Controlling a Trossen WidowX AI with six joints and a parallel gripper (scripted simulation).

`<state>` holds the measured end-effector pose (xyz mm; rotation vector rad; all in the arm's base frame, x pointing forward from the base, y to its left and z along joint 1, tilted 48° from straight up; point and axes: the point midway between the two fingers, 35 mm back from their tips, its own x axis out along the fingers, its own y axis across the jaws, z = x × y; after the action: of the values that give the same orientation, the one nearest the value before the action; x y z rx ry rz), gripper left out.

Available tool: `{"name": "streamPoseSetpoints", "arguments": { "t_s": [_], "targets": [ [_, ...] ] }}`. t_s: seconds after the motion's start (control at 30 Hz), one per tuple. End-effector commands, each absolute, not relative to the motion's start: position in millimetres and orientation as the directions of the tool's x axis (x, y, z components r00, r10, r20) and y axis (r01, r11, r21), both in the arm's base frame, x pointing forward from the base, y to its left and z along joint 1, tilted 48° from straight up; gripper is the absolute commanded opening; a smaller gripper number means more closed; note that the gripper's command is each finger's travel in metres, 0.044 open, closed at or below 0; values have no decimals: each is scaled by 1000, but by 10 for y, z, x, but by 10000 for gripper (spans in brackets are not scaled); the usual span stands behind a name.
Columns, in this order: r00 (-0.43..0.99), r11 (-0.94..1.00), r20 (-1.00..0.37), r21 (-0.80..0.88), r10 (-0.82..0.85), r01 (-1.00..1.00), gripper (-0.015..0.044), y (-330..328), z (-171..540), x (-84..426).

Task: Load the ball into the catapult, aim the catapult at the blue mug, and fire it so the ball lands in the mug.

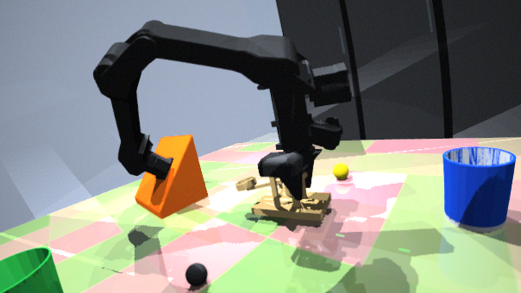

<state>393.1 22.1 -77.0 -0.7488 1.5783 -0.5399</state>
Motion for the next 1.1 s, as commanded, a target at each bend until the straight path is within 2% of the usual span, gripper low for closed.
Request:
{"name": "streamPoseSetpoints", "arguments": {
  "t_s": [0.0,0.37,0.9,0.93,1.07],
  "targets": [
    [-36,675,-680,-718,-732,-171,0,205,-813,3920],
    [-44,679,-682,-717,-730,-160,0,150,-835,3922],
    [-44,680,-683,-715,-729,-160,420,234,-768,3941],
    [-44,681,-684,-714,-728,-160,440,338,-681,3960],
    [-45,682,-685,-713,-727,-162,440,809,-243,3965]
  ]
}}
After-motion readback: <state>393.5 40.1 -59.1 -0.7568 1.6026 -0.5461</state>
